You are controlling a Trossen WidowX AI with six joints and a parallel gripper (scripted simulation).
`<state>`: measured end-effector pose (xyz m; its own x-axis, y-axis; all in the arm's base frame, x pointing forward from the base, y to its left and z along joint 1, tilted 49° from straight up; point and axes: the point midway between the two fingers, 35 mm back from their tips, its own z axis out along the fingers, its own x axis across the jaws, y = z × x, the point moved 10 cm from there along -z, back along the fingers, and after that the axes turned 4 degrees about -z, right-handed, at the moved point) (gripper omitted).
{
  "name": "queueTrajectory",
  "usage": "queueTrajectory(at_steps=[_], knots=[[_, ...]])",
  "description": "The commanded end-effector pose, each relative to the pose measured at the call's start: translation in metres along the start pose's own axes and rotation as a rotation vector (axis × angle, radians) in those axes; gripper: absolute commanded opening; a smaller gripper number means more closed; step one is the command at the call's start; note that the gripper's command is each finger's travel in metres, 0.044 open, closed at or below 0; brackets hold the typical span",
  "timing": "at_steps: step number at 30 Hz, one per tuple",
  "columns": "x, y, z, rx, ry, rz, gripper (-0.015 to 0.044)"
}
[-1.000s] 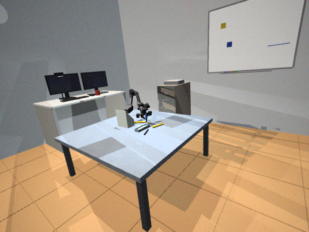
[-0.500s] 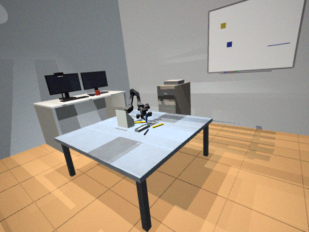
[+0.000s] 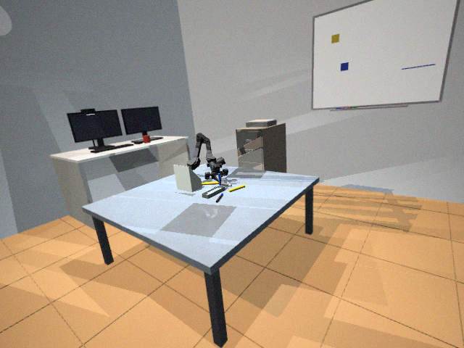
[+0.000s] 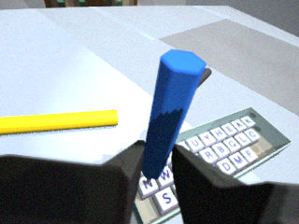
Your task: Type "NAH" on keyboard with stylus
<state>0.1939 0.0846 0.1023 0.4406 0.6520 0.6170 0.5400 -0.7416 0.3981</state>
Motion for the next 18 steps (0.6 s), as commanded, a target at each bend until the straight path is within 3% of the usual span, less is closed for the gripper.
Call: queueTrajectory(at_steps=[1,18], knots=[[-0.0002,-0.0015,0.0009,-0.004,-0.002,0.003,0.0081],[-0.0001,0.0004,0.0002,-0.004,-0.003,0.003,0.0081]])
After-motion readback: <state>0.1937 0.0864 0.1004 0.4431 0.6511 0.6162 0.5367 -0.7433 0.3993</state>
